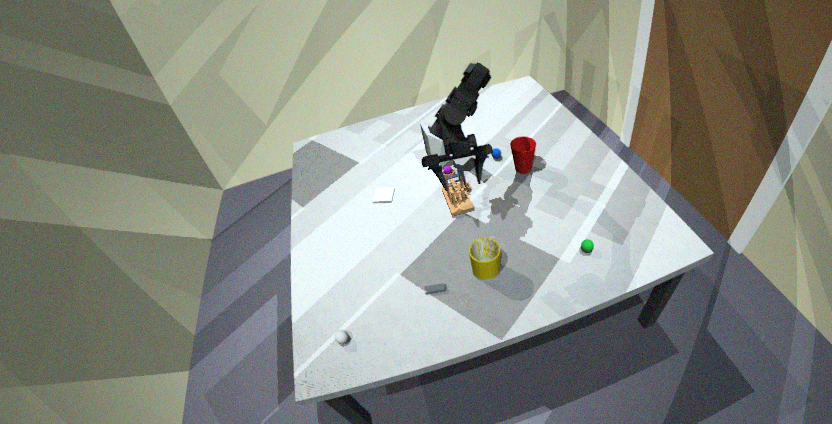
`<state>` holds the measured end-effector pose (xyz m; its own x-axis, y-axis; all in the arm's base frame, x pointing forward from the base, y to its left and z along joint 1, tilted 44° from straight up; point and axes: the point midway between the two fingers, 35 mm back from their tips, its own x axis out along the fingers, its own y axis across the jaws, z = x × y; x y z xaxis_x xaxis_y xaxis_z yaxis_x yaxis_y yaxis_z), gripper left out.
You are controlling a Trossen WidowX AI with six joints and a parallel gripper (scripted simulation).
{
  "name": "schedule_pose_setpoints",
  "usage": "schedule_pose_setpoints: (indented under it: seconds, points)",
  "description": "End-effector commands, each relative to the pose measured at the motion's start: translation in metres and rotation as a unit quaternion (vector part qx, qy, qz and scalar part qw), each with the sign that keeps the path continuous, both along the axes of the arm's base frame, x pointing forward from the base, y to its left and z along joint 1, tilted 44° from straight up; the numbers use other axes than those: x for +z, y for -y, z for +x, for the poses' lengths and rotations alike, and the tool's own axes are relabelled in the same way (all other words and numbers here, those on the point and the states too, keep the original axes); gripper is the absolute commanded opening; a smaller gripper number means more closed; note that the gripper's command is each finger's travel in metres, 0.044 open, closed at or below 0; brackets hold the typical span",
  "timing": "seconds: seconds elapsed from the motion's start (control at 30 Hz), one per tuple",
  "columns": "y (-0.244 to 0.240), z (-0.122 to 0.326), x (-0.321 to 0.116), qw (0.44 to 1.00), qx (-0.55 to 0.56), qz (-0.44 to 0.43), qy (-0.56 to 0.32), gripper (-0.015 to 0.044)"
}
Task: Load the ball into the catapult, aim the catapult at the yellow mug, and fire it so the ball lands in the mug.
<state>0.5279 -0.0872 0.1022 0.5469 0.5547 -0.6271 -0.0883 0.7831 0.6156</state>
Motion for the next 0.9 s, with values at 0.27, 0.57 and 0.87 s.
schedule_pose_setpoints:
  seconds: [0.27, 0.57, 0.87]
  points:
    - [0.0006, 0.0018, 0.002, 1.0, -0.001, 0.003, 0.004, 0.044]
    - [0.0006, 0.0018, 0.002, 1.0, -0.001, 0.003, 0.004, 0.023]
    - [0.0006, 0.0018, 0.002, 1.0, -0.001, 0.003, 0.004, 0.0]
